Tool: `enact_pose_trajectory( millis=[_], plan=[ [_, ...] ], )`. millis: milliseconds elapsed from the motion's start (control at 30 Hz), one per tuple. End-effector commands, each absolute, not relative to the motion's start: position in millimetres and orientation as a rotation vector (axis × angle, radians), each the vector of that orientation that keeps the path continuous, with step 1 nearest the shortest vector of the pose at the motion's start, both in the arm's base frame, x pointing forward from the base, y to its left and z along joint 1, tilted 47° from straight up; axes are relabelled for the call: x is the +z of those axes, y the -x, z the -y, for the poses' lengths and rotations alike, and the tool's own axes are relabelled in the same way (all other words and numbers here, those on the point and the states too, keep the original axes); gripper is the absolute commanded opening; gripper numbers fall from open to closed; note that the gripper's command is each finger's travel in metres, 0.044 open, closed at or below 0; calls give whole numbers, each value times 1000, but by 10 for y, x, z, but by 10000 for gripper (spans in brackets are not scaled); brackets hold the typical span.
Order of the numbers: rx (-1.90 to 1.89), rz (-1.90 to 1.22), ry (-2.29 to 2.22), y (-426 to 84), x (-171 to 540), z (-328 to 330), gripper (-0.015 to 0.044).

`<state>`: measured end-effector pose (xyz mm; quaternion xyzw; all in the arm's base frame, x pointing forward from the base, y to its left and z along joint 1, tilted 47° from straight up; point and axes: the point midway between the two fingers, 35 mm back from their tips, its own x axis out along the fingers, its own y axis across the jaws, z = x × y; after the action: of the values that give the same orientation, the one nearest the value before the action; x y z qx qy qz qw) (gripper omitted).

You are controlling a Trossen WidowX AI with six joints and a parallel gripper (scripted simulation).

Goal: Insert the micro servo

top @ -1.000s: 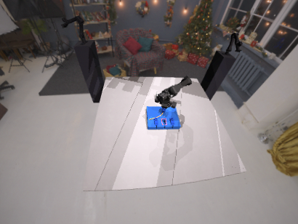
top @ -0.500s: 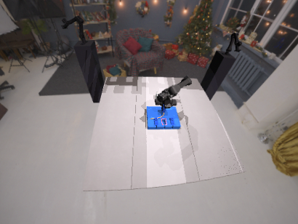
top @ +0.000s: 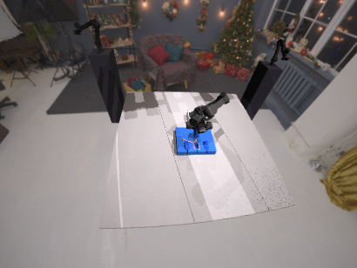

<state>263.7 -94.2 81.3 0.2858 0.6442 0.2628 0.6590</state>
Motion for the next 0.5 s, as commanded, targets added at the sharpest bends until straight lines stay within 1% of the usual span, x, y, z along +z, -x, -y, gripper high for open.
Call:
enact_pose_trajectory(
  millis=[0, 467],
  plan=[
    [594, -1452, -650, -2827, 821, 956, 0],
    [594, -1449, -649, -3326, 835, 973, 0]
  ],
)
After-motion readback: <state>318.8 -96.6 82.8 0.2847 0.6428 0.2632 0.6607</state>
